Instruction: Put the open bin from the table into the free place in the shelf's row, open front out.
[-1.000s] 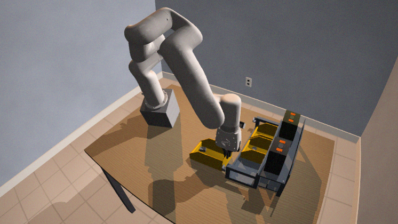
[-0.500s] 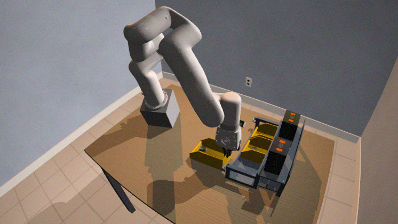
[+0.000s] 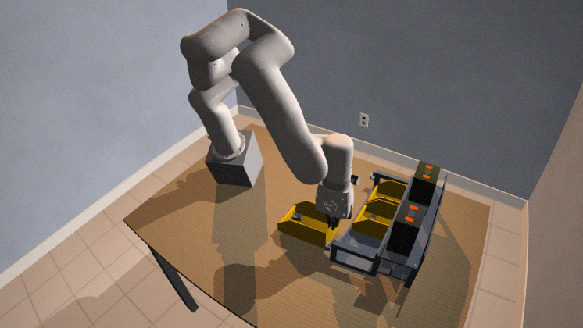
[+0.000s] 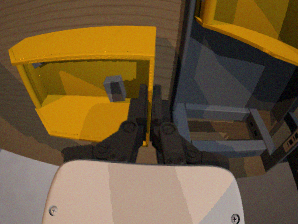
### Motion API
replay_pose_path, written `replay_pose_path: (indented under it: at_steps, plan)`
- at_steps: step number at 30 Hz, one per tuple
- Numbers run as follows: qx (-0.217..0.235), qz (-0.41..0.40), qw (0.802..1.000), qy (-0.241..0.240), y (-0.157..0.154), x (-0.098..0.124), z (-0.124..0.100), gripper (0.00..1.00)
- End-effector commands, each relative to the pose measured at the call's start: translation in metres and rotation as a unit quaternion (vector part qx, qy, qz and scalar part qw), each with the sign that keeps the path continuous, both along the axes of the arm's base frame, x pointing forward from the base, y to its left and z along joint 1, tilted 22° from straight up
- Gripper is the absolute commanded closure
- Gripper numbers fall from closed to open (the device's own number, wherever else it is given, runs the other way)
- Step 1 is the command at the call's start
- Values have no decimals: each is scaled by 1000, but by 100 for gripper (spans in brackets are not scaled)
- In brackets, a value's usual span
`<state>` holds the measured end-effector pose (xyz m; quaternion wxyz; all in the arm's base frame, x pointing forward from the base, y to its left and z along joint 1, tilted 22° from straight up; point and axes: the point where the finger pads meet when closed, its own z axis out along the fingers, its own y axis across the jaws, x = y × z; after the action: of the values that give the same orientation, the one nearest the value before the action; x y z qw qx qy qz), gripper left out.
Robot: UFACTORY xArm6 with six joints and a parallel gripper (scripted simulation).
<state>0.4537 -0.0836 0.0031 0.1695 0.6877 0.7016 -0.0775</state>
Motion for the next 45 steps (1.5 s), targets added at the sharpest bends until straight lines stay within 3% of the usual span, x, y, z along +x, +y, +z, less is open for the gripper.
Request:
replay_pose_path:
  at_steps: [1,45]
  plan:
    - [0,0,1000,-2,2,1,6,100]
    - [0,0,1000,-2,8,-1,22,100]
